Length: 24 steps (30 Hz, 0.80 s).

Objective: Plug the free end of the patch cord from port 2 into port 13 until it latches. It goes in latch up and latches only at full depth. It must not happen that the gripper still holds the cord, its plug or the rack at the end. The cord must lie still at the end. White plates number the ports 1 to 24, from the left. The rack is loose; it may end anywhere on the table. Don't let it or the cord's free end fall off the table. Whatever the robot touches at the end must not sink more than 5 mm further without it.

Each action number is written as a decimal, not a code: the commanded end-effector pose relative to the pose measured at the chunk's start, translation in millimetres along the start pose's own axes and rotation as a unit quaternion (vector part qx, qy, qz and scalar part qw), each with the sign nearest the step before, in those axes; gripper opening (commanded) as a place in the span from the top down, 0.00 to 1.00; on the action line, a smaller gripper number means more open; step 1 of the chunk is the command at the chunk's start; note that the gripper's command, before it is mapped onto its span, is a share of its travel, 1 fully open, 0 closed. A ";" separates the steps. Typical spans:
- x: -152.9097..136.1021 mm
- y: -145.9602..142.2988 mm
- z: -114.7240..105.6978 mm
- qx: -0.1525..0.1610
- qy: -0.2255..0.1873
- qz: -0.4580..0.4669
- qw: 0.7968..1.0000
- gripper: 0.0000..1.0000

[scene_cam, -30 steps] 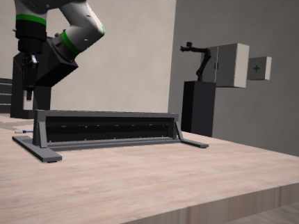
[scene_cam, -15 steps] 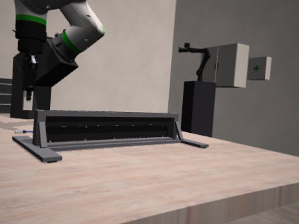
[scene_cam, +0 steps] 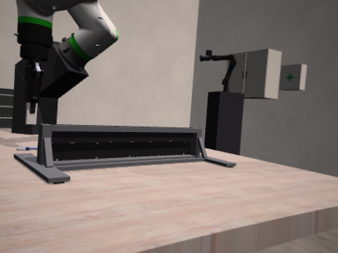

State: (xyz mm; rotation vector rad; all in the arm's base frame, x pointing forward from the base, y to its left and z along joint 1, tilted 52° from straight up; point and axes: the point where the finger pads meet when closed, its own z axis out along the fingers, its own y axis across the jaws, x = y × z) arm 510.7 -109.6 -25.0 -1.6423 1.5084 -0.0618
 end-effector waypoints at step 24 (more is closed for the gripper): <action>6.2 -0.5 -0.3 0.000 0.000 -0.002 1.000 0.78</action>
